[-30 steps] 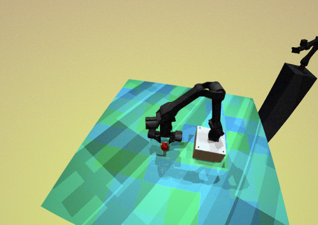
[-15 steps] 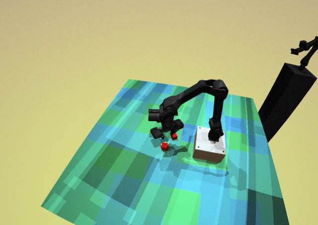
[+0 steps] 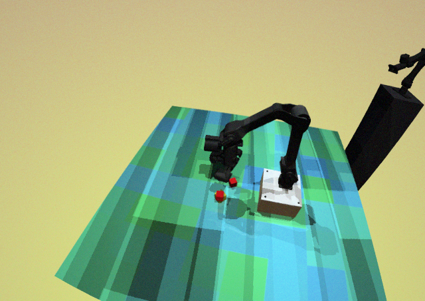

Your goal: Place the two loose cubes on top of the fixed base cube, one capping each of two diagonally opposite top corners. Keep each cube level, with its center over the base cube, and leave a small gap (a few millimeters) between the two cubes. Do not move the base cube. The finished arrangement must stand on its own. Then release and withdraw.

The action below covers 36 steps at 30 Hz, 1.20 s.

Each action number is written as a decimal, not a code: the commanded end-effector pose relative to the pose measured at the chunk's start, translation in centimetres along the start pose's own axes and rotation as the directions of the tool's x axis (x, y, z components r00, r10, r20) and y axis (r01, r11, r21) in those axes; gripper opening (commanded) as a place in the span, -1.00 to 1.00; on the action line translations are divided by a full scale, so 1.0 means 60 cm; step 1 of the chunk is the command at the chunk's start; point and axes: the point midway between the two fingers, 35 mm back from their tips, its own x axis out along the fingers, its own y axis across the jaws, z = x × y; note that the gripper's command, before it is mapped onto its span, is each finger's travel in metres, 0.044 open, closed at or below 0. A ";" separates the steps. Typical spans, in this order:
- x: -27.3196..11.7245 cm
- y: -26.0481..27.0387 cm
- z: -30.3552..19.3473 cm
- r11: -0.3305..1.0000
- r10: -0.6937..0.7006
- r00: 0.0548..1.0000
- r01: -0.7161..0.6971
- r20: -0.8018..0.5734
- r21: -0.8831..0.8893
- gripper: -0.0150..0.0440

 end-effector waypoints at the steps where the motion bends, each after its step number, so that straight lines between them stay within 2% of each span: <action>1: -0.007 -0.021 -0.007 0.983 -0.003 1.000 0.003 0.002 -0.185 0.41; 6: -0.012 -0.043 -0.014 0.915 -0.004 1.000 0.004 0.001 -0.403 0.41; 14: -0.019 -0.073 -0.026 0.731 -0.005 1.000 0.005 0.001 -0.682 0.41; 21: -0.016 -0.074 -0.026 0.726 -0.005 1.000 0.005 0.001 -0.688 0.41; 28: 0.082 -0.074 -0.027 0.726 -0.006 1.000 0.004 0.000 -0.688 0.41; 36: 0.101 -0.074 -0.027 0.726 -0.006 1.000 0.004 0.000 -0.688 0.41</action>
